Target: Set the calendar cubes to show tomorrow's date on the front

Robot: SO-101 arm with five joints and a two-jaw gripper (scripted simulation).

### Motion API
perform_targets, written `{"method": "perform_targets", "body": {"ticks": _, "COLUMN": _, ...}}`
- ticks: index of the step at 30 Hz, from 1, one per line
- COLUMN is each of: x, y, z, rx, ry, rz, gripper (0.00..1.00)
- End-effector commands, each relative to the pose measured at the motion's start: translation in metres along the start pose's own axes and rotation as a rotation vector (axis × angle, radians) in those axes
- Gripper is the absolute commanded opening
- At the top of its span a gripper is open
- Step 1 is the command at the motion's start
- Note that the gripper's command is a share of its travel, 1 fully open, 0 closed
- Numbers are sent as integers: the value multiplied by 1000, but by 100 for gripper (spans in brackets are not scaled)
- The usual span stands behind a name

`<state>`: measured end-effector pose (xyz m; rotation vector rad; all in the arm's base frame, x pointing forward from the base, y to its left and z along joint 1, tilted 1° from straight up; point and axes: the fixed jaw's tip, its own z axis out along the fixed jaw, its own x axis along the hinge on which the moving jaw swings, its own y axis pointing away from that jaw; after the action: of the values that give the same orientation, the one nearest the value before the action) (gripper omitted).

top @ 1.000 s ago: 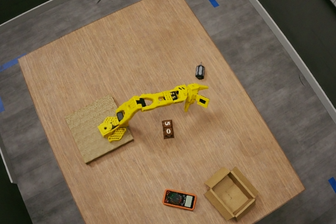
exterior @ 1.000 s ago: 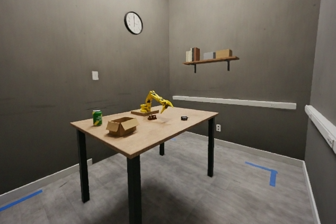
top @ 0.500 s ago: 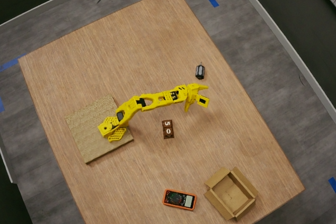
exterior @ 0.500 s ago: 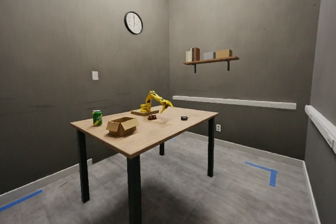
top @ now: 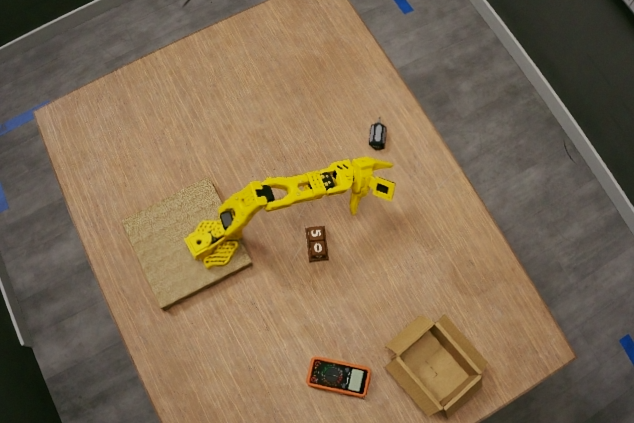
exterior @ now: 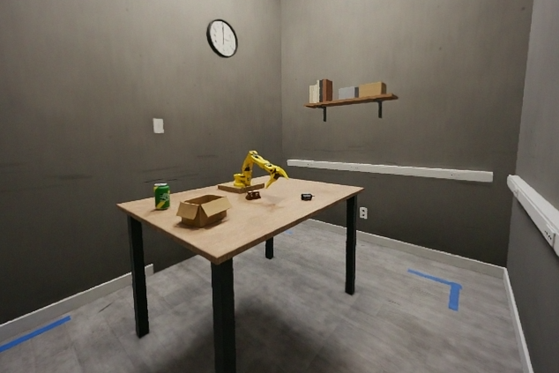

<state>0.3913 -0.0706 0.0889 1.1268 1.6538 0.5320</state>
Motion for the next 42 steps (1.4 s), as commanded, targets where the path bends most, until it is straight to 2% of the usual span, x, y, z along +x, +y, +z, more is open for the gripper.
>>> {"method": "perform_targets", "body": {"ticks": 1, "x": -3, "y": -4, "z": -4, "rx": 21, "ry": -1, "rz": -48, "gripper": 97}}
{"method": "perform_targets", "body": {"ticks": 14, "x": -5, "y": -10, "z": -9, "rx": 61, "ry": 15, "rz": -236, "gripper": 94}}
{"method": "perform_targets", "body": {"ticks": 29, "x": -9, "y": -25, "z": -22, "rx": 131, "ry": 69, "rz": -615, "gripper": 88}}
{"method": "perform_targets", "body": {"ticks": 31, "x": -9, "y": -25, "z": -22, "rx": 131, "ry": 69, "rz": -615, "gripper": 88}}
{"method": "perform_targets", "body": {"ticks": 42, "x": -11, "y": -39, "z": -36, "rx": 180, "ry": 149, "rz": -967, "gripper": 82}}
